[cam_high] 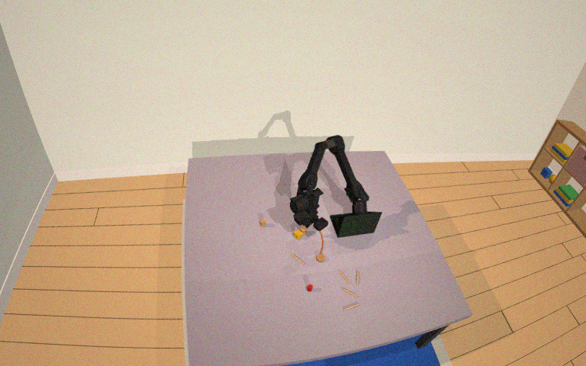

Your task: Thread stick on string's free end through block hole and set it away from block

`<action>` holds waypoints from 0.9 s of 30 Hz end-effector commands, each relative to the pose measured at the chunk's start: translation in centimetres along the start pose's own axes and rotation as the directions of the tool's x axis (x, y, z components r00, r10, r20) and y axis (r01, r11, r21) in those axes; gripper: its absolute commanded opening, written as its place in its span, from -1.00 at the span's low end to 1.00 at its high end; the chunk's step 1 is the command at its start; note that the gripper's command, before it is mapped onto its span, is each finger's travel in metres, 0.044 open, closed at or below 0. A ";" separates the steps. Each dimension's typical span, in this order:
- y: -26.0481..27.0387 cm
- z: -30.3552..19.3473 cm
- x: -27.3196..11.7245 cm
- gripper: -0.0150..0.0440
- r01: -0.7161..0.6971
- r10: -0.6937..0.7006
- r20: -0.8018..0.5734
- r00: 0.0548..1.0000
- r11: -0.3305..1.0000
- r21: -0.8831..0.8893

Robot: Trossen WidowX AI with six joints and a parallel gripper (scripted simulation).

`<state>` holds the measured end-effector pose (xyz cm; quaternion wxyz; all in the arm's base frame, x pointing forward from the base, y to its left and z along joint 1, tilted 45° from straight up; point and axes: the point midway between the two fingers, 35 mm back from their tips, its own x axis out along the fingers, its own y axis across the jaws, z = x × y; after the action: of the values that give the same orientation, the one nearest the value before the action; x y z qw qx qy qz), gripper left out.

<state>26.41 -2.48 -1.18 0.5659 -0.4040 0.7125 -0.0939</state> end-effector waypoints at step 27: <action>-4.3 -0.6 0.0 -0.49 -0.007 -0.018 -0.012 1.000 -0.791 0.612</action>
<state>27.34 -4.12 0.30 0.6812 0.1401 0.4152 -0.5864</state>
